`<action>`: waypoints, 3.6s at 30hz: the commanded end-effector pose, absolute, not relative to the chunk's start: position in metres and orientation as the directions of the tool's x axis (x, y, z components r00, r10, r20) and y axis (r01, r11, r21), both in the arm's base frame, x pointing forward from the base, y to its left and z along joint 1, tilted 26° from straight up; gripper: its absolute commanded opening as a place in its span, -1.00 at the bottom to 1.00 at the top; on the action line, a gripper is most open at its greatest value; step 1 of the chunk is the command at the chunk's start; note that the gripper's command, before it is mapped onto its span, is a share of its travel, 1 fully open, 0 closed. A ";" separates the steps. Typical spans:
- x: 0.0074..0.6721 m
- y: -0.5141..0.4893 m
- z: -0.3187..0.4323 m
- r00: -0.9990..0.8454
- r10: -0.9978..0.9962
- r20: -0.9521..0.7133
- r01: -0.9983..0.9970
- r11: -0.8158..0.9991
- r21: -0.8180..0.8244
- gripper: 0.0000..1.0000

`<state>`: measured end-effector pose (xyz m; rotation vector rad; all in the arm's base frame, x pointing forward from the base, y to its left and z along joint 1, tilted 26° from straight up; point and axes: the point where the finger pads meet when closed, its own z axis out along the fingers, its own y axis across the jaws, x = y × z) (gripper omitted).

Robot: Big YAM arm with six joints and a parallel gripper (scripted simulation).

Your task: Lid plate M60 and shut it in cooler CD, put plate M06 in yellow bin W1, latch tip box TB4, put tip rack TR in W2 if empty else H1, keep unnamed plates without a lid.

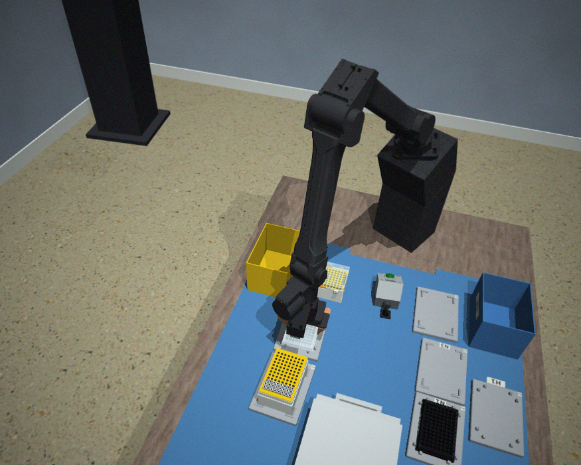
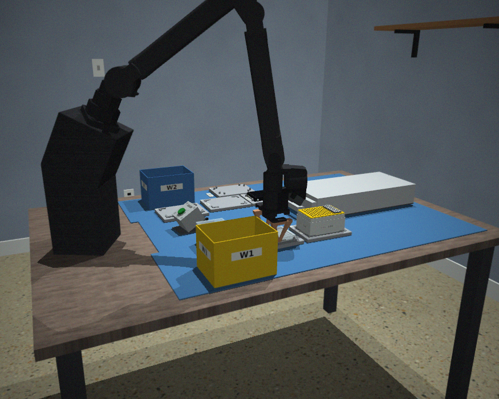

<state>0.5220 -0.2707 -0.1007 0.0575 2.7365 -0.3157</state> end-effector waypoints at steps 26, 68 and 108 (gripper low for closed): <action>0.528 -0.278 -0.101 -0.920 -0.014 -0.392 0.079 0.972 -0.220 -1.00; 0.523 -0.274 -0.080 -0.918 -0.015 -0.395 0.079 0.972 -0.221 -1.00; 0.512 -0.262 -0.051 -0.918 -0.016 -0.396 0.078 0.973 -0.219 -1.00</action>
